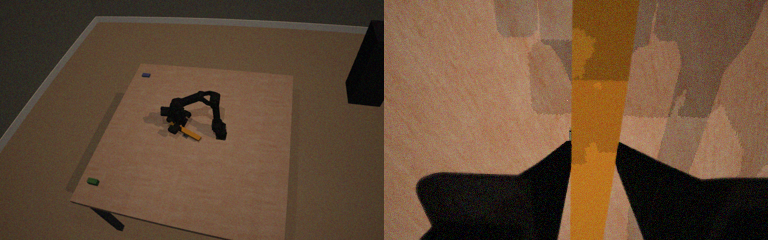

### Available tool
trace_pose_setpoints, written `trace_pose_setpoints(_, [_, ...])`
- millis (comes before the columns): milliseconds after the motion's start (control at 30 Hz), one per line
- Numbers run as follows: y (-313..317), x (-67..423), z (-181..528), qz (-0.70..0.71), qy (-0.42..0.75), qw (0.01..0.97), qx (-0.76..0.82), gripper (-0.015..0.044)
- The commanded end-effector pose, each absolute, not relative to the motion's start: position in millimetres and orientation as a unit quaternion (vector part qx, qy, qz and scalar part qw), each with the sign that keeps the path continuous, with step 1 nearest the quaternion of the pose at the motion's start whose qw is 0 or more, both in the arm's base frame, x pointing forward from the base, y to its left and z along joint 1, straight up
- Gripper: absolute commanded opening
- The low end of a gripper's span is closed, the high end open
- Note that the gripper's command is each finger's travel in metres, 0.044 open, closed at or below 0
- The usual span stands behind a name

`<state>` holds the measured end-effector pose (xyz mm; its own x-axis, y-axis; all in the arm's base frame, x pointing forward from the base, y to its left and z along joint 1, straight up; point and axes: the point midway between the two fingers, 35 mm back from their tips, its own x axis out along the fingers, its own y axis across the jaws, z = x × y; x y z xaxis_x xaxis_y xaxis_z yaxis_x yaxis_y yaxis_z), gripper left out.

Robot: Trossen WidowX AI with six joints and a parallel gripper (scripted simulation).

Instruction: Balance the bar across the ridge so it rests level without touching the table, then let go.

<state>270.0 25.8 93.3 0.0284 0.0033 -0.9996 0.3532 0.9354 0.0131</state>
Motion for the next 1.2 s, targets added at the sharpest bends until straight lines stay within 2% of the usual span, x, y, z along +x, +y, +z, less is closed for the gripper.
trace_pose_setpoints(0, [25.8, 270.0, 92.6, -0.125, 0.685, 0.705, 0.131, 0.0])
trace_pose_setpoints(1167, [25.7, 269.8, 89.7, -0.125, 0.686, 0.705, 0.131, 0.0])
